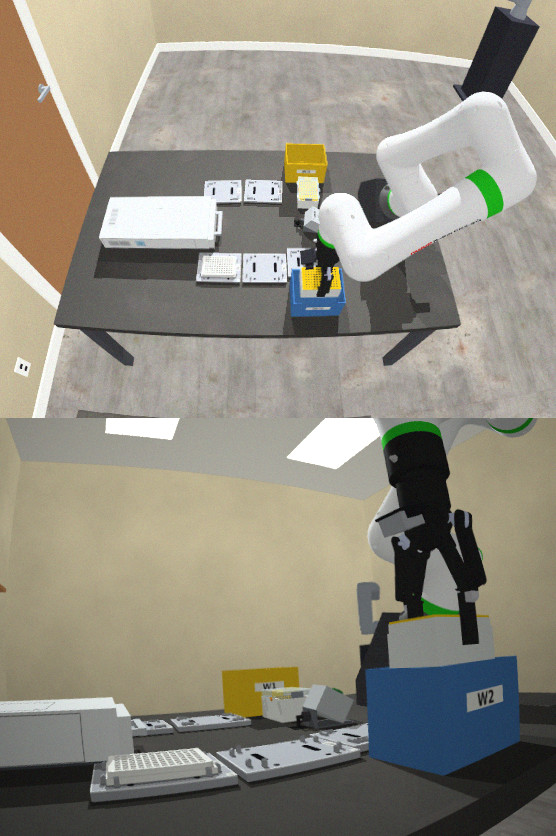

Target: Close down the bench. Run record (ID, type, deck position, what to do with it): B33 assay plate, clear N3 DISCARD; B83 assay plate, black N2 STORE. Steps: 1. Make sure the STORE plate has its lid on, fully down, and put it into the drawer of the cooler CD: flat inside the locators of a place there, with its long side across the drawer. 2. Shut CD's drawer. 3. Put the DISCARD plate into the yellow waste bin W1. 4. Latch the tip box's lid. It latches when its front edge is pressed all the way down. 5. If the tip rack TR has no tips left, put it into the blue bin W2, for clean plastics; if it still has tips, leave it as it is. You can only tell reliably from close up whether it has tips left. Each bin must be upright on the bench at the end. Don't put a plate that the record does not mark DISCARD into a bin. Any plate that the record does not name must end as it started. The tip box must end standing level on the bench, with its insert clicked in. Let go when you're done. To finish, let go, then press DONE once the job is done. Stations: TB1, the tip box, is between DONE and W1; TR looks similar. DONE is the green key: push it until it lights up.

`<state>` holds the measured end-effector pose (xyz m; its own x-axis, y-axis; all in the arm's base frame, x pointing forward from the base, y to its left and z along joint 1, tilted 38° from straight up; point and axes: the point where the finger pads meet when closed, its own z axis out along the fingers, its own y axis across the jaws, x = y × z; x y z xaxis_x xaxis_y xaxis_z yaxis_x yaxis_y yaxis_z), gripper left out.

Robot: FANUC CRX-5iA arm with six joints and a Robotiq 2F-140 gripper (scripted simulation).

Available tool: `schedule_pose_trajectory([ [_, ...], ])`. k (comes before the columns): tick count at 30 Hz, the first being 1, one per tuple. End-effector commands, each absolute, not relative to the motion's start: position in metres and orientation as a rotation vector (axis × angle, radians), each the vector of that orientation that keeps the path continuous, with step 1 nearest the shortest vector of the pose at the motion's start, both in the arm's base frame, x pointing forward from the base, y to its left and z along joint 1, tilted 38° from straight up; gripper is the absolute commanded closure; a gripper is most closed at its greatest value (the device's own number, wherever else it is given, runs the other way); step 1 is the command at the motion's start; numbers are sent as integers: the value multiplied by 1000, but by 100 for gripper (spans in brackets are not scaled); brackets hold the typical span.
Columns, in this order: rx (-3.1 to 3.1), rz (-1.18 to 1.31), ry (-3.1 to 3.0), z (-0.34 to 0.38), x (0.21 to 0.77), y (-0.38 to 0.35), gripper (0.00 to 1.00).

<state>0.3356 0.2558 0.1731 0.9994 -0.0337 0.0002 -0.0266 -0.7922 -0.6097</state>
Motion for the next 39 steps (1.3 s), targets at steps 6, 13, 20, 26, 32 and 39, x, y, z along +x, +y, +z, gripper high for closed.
schedule_pose_trajectory([
  [6,-2486,-16,42,165,336,262,90],
  [13,-2486,-16,42,157,337,268,90],
  [20,-2485,-16,42,152,337,272,90],
  [26,-2485,-16,42,146,337,277,90],
  [32,-2485,-16,42,141,337,280,90],
  [39,-2485,-16,42,134,337,286,90],
])
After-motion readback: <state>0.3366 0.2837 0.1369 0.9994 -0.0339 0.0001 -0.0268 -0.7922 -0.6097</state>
